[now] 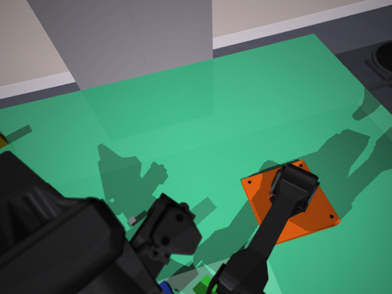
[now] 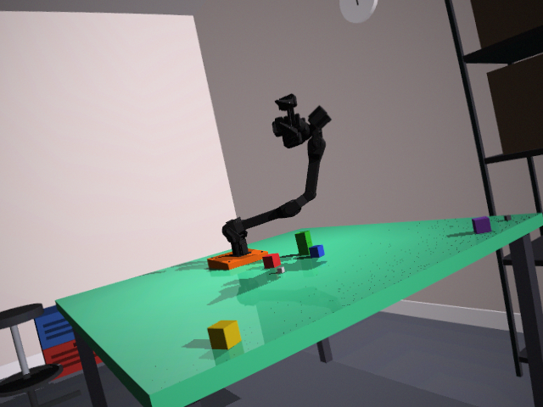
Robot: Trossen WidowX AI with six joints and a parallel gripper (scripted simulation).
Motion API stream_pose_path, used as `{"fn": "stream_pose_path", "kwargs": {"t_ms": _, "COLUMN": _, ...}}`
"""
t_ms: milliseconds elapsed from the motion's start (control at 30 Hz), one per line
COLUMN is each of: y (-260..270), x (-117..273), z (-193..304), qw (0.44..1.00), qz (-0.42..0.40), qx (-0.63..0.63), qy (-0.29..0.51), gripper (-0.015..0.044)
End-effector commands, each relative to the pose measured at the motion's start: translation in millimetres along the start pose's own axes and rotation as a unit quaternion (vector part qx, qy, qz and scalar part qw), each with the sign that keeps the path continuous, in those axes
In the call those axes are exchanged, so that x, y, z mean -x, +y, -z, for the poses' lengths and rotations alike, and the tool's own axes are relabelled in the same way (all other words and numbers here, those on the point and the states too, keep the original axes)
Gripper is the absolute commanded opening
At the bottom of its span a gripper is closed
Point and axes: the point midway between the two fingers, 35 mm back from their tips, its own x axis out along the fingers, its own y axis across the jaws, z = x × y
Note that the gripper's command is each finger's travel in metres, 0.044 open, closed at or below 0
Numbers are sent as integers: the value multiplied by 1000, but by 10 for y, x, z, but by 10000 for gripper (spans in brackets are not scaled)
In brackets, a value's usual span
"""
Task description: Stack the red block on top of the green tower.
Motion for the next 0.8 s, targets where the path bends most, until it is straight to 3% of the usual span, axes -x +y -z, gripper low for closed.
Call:
{"fn": "stream_pose_path", "kwargs": {"t_ms": 0, "y": 7, "x": 3, "z": -5, "qw": 1000, "qz": 0, "qx": 0, "qy": 0, "gripper": 426}}
{"fn": "stream_pose_path", "kwargs": {"t_ms": 300, "y": 497, "x": 200, "z": -434, "qw": 999, "qz": -10, "qx": 24, "qy": 20, "gripper": 440}}
{"fn": "stream_pose_path", "kwargs": {"t_ms": 767, "y": 999, "x": 34, "z": -1566, "qw": 997, "qz": 24, "qx": 59, "qy": 39, "gripper": 440}}
